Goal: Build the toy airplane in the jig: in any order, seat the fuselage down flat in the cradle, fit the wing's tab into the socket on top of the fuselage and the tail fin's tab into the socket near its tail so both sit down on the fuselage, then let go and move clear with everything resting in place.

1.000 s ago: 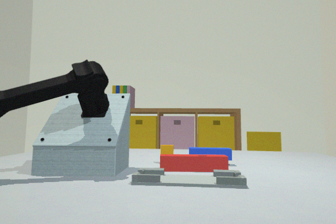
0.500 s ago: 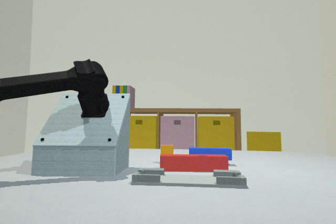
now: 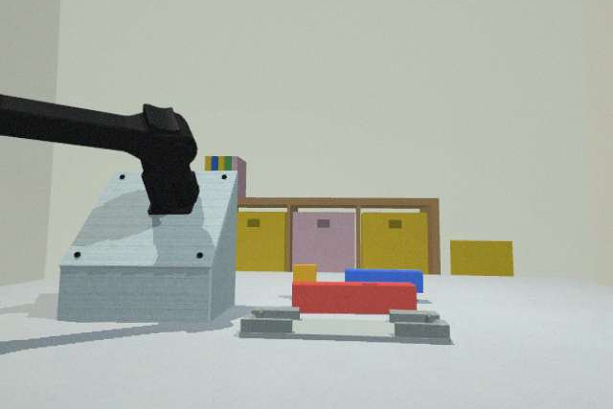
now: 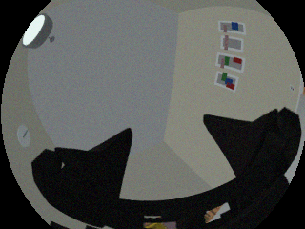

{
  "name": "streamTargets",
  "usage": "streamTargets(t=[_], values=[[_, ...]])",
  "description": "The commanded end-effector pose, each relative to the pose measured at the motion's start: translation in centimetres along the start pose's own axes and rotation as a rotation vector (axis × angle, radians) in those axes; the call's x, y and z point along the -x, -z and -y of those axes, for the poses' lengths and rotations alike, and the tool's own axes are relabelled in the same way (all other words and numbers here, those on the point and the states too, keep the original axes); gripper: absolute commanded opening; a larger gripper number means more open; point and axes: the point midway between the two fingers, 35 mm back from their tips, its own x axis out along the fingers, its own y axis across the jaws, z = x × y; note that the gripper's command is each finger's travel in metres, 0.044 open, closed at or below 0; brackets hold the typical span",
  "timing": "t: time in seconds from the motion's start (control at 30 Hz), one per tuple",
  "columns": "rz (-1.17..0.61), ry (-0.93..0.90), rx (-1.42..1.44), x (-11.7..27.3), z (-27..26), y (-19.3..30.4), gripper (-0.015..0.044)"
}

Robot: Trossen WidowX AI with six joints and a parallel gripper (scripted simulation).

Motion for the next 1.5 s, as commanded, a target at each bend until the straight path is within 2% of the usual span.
streamTargets(t=[0.0, 0.17, 0.37, 0.53, 0.73, 0.9, 1.07, 1.33, 1.47], values=[[-0.108, 0.120, -0.020, -4.0, 4.2, 2.9, 0.0440], [-0.245, 0.284, -0.077, -8.5, 9.9, 7.1, 0.0440], [-0.416, 0.476, -0.121, -11.9, 16.3, 13.1, 0.0440], [-0.595, 0.635, -0.132, -13.2, 21.7, 19.4, 0.0440], [-0.824, 0.831, -0.131, -12.6, 27.5, 27.3, 0.0440], [-1.019, 1.009, -0.117, -10.4, 31.7, 34.0, 0.0440], [-1.237, 1.183, -0.070, -6.4, 35.1, 40.3, 0.0440], [-1.638, 1.424, 0.096, 2.8, 38.1, 48.5, 0.0440], [-1.884, 1.512, 0.245, 8.8, 38.4, 51.4, 0.0440]])
